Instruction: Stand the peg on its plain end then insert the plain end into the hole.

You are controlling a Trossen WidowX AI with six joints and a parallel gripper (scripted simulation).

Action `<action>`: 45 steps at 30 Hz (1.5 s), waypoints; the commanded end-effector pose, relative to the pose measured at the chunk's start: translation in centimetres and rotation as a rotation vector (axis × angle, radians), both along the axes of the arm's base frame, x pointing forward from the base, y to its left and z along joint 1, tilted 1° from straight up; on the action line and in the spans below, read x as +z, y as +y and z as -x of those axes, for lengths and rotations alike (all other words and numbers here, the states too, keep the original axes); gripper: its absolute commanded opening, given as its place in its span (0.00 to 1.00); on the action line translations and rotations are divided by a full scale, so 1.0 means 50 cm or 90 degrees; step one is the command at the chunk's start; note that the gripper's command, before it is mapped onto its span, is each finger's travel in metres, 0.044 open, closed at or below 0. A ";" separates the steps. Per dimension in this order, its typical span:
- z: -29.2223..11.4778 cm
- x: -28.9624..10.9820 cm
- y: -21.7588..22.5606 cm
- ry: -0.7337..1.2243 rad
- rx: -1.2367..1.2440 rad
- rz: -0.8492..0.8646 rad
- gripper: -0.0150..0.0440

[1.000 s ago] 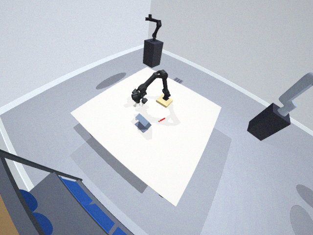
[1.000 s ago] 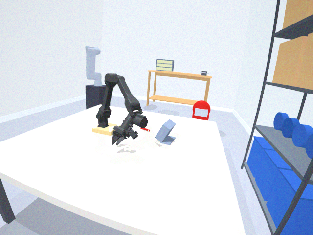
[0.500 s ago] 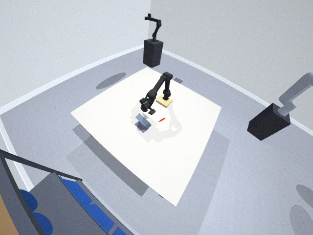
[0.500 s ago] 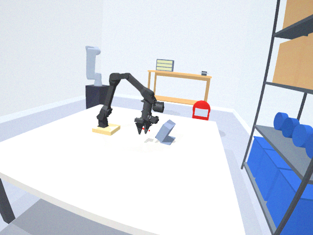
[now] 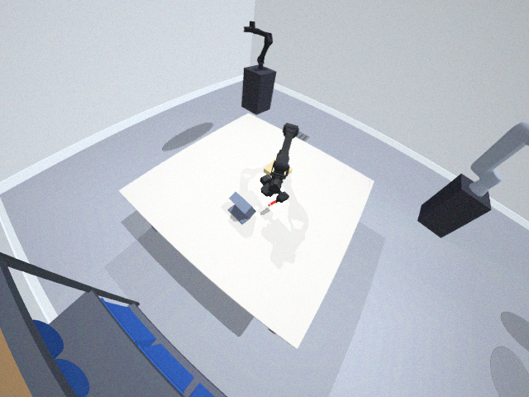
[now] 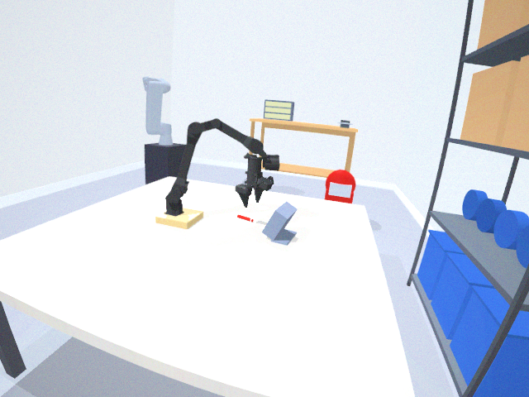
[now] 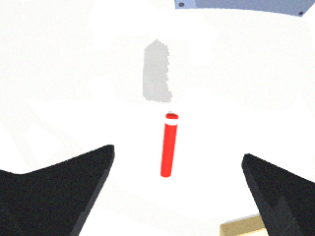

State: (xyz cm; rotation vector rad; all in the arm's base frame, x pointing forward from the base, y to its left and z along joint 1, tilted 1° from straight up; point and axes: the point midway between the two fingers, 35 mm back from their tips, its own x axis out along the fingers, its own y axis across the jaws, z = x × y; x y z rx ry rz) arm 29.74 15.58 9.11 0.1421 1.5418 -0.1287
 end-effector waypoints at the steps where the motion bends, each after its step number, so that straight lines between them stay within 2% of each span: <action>1: 0.005 0.003 0.009 0.005 -0.013 -0.009 1.00; 45: 0.002 -0.136 0.012 0.005 -0.013 -0.009 1.00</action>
